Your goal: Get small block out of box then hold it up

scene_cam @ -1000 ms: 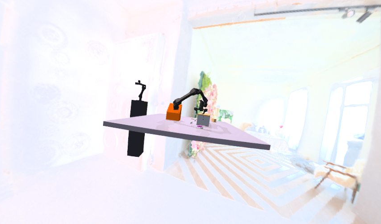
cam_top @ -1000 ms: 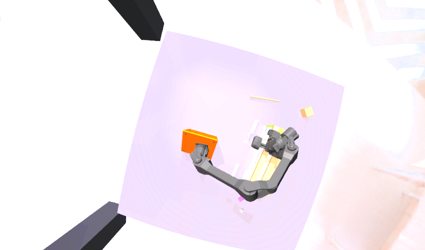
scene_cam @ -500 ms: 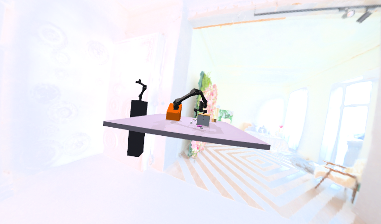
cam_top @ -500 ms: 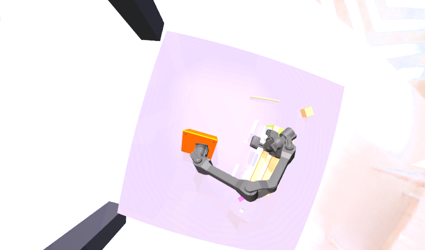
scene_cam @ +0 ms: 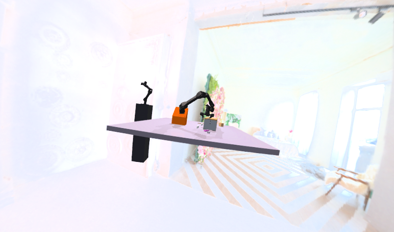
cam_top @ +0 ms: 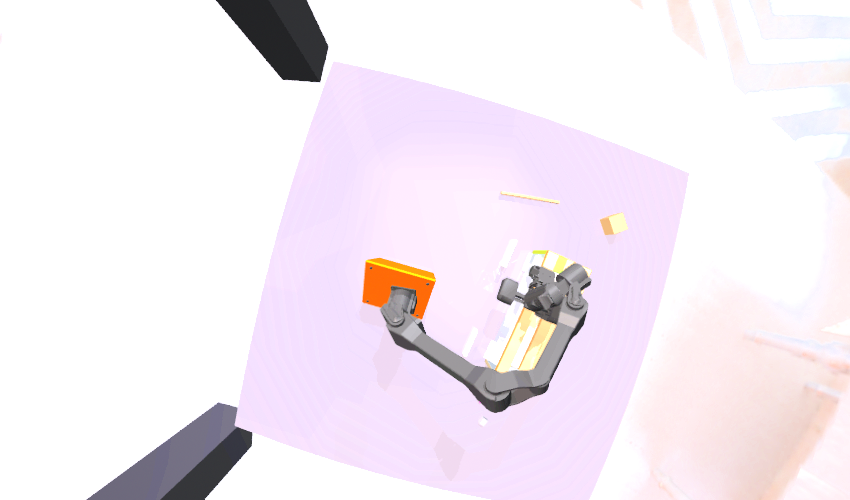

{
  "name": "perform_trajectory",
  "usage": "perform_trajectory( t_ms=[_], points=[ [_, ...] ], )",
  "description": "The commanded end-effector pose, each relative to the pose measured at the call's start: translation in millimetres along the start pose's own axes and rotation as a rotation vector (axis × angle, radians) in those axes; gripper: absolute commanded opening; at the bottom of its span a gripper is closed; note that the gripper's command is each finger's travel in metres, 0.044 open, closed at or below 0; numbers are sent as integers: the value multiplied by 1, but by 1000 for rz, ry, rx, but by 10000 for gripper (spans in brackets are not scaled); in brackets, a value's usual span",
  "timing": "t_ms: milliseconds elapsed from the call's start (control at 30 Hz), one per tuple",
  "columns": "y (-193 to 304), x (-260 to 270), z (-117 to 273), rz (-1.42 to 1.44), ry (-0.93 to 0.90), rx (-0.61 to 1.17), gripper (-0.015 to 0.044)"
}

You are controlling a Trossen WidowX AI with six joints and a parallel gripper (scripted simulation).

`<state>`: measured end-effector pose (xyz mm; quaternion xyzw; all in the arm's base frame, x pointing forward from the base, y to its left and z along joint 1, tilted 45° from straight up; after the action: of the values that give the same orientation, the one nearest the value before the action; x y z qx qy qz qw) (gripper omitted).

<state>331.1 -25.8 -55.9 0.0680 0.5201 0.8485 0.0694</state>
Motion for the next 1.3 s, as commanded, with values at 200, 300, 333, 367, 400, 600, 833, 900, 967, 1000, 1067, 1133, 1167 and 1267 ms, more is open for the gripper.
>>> perform_trajectory(
  t_ms=[200,300,333,367,400,600,833,900,967,1000,1067,1133,1167,1267],
  points=[
    [16,3,-6,1,1,4,400],
    [20,3,-7,1,1,4,400],
    [22,4,-8,1,1,5,400],
    [23,4,-8,1,1,5,400],
    [24,4,-9,1,1,5,400],
    [32,6,-12,2,1,5,400],
    [42,7,-15,2,1,6,400],
    [45,8,-16,2,1,6,400],
    [47,8,-17,2,1,6,400],
    [49,8,-18,2,1,6,400],
    [51,9,-19,2,1,6,400],
    [54,9,-20,2,1,6,400],
    [55,9,-20,2,1,6,400],
    [59,10,-21,2,1,6,400]
  ],
)
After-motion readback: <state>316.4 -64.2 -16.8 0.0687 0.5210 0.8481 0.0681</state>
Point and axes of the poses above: the point midway between the two fingers, 35 mm back from their tips, its own z axis back along the fingers, its own x axis across the jaws, y = z × x, the point moved 2 cm from there along z, back along the fingers, and after that the axes turned 10 degrees about z, right-handed, at the moved point
